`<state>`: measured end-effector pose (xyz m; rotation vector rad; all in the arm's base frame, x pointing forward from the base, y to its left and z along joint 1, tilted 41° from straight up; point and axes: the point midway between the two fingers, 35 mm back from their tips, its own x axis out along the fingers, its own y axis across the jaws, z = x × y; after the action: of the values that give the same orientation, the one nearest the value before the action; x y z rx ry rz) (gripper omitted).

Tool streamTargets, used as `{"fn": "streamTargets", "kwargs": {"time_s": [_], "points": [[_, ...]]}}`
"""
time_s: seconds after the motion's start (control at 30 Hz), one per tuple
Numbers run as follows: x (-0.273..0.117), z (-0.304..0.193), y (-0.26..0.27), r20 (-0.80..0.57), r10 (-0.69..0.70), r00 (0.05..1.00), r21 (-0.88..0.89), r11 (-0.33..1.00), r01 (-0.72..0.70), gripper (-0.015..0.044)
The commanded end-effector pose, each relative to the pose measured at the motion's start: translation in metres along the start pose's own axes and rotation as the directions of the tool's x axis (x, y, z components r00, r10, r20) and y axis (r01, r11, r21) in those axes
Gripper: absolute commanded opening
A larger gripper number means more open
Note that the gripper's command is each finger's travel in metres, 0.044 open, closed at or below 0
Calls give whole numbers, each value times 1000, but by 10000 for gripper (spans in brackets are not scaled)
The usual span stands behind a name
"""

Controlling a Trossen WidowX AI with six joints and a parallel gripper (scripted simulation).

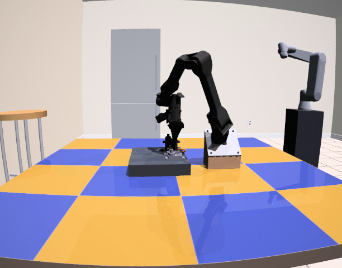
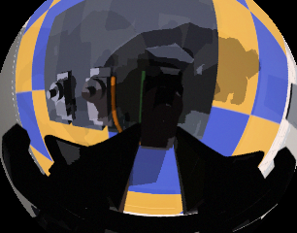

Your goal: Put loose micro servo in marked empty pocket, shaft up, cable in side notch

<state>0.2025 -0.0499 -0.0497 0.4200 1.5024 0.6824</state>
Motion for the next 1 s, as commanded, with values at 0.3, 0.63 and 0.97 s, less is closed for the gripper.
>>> {"fn": "streamTargets", "kwargs": {"time_s": [0.3,0.63,0.97], "points": [[8,2,0,3,0,1000,-5,1000,0,0],[16,3,0,3,1,1000,-6,1000,-1,0],[25,3,0,4,1,1000,-6,1000,-1,0]]}}
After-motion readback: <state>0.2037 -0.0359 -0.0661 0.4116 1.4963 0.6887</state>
